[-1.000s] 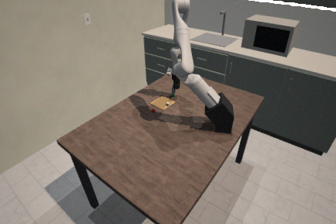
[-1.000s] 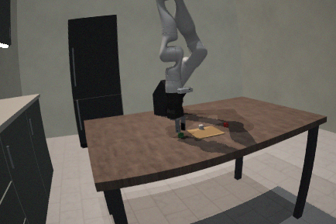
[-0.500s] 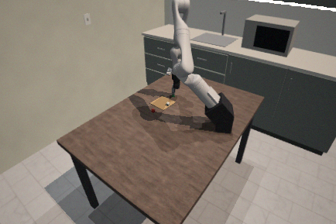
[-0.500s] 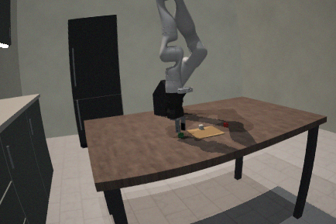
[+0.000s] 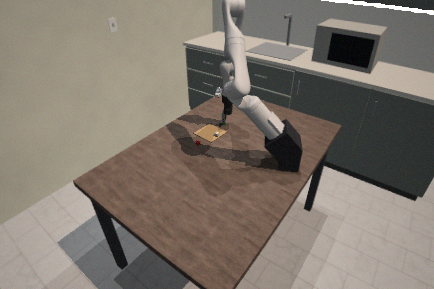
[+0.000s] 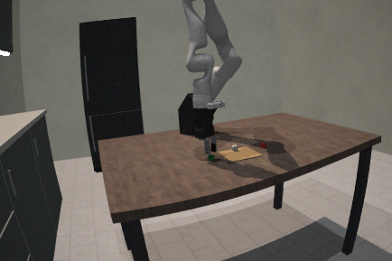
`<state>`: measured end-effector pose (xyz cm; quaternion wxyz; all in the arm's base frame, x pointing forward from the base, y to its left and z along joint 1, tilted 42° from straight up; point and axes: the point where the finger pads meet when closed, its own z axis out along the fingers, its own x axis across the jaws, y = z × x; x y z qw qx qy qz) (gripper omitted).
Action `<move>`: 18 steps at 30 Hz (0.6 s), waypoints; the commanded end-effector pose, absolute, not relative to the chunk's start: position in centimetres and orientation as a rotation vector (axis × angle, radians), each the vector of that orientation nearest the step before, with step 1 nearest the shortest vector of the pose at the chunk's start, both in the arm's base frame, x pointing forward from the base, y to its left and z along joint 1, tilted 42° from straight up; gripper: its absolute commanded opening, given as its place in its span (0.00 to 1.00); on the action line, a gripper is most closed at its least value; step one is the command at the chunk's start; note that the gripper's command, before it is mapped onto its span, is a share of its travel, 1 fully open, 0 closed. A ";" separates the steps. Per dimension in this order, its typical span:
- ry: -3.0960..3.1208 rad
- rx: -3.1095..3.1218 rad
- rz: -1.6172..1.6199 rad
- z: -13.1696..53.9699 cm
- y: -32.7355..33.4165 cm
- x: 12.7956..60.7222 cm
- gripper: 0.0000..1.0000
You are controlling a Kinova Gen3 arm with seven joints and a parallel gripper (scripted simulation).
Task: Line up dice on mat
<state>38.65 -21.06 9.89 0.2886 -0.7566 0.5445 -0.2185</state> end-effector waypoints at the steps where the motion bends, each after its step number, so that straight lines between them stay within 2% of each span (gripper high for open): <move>1: 1.459 -2.015 -0.581 9.9 -20.9 38.6 0.70; 18: 1.460 -2.014 -0.582 9.3 -20.8 39.2 0.70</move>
